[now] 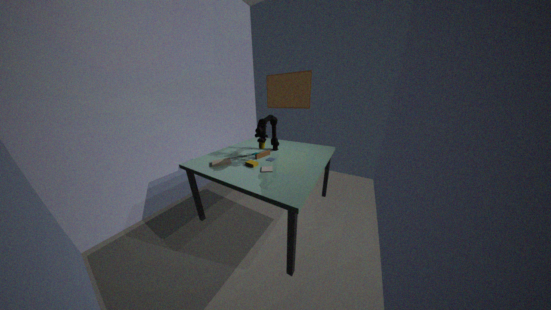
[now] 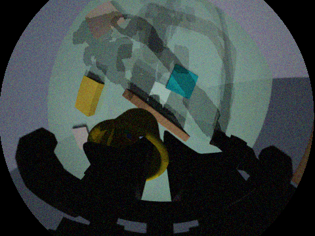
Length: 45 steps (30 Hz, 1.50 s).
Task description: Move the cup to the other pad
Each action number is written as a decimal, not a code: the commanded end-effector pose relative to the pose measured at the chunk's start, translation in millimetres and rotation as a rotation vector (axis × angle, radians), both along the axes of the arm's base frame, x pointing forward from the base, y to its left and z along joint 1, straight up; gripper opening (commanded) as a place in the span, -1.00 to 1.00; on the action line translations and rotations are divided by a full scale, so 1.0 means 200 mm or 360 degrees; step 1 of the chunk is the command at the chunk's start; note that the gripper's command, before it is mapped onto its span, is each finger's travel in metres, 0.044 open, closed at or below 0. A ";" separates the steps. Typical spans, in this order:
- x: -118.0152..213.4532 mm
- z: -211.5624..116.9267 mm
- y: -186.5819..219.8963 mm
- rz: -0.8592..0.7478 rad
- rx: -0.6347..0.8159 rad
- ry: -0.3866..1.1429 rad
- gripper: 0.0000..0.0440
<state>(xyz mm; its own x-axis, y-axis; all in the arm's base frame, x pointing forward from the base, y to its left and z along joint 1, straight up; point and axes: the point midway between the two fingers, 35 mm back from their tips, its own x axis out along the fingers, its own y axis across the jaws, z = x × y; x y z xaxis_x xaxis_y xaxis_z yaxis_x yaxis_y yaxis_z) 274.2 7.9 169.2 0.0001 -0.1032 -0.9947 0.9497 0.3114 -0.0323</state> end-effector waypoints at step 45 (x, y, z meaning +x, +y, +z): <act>-0.10 -0.19 -0.56 -0.0467 -0.0046 -0.0224 -1.00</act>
<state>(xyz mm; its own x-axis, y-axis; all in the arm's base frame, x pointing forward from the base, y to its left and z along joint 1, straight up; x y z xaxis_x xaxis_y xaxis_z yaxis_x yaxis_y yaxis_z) 256.5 -102.1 133.4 0.0913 -0.1466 -0.9850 0.9957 0.0317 0.0876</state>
